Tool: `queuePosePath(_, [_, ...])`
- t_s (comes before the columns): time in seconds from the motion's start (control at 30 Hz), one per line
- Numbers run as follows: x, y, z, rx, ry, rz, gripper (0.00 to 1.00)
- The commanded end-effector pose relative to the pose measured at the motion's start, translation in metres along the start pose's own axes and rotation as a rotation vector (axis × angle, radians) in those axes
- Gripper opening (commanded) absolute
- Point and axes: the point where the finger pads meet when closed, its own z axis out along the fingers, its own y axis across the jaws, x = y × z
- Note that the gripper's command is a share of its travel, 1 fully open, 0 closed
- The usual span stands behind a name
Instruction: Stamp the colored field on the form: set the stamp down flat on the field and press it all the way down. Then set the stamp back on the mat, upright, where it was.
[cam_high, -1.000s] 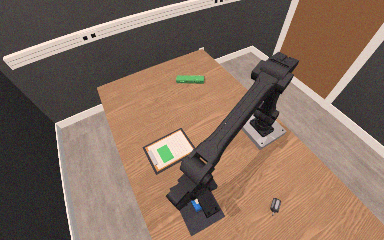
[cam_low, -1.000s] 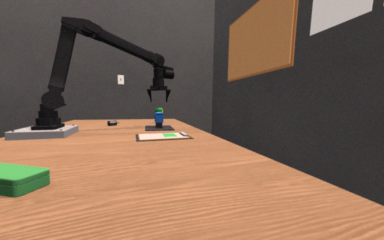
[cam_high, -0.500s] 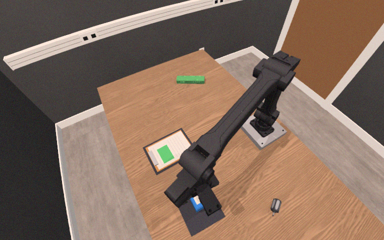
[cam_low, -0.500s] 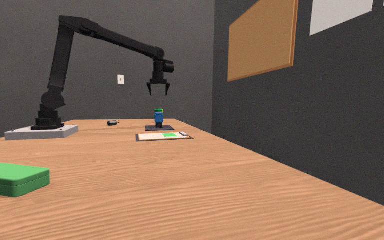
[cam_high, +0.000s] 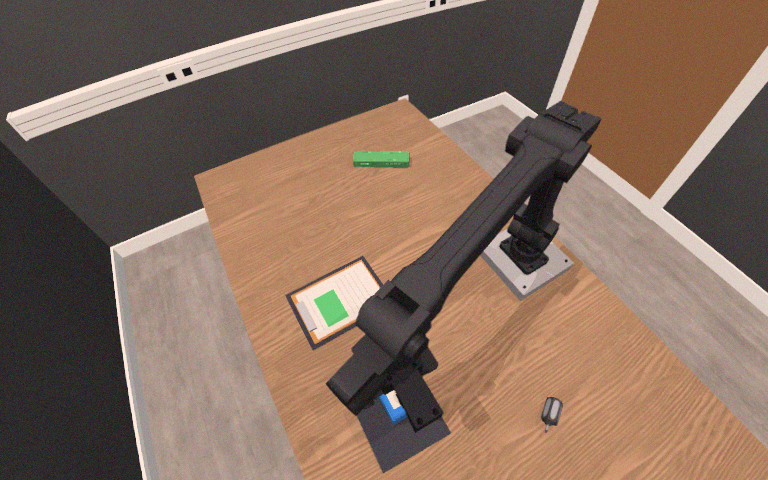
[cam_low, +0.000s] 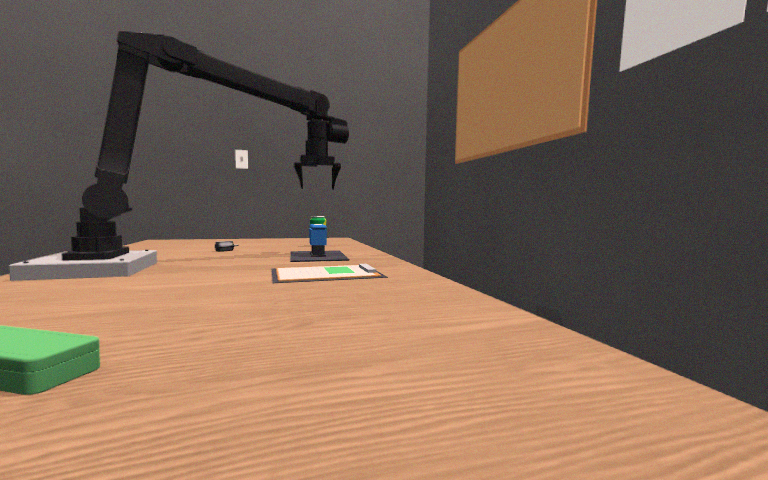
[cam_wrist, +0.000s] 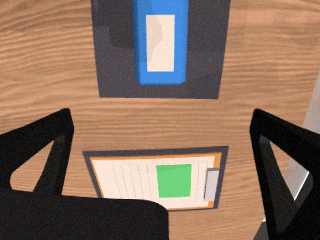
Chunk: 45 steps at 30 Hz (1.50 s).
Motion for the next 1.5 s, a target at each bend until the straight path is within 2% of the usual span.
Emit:
queuePosePath(0.0, [0.016, -0.023, -0.012, 0.026, -0.007, 0.094, 1.00])
queuePosePath(0.07, [0.016, -0.023, -0.012, 0.026, -0.007, 0.094, 1.00])
queuePosePath(0.13, [0.044, -0.033, -0.013, 0.026, -0.007, 0.238, 1.00])
queuePosePath(0.17, [0.063, -0.039, -0.013, 0.026, -0.008, 0.338, 1.00])
queuePosePath(0.23, [0.112, -0.051, -0.013, 0.024, -0.007, 0.436, 1.00])
queuePosePath(0.27, [0.112, -0.051, -0.013, 0.025, -0.007, 0.482, 1.00])
queuePosePath(0.33, [0.168, -0.060, -0.013, 0.026, -0.008, 0.594, 1.00])
queuePosePath(0.37, [0.168, -0.060, -0.013, 0.027, -0.008, 0.653, 1.00])
queuePosePath(0.47, [0.248, -0.062, -0.013, 0.033, -0.009, 0.854, 1.00])
queuePosePath(0.57, [0.300, -0.058, -0.013, 0.039, -0.010, 1.062, 1.00])
queuePosePath(0.63, [0.300, -0.058, -0.013, 0.039, -0.010, 1.062, 1.00])
queuePosePath(0.67, [0.295, -0.060, -0.013, 0.039, -0.009, 1.249, 1.00])
queuePosePath(0.83, [0.303, -0.059, -0.013, 0.032, -0.009, 1.524, 1.00])
queuePosePath(0.97, [0.303, -0.059, -0.013, 0.032, -0.009, 1.524, 1.00])
queuePosePath(1.03, [0.316, -0.055, -0.013, 0.032, -0.008, 1.547, 1.00])
queuePosePath(1.13, [0.315, -0.051, -0.006, 0.014, 0.000, 1.547, 1.00])
queuePosePath(1.47, [0.308, -0.052, -0.006, 0.013, 0.000, 1.535, 1.00])
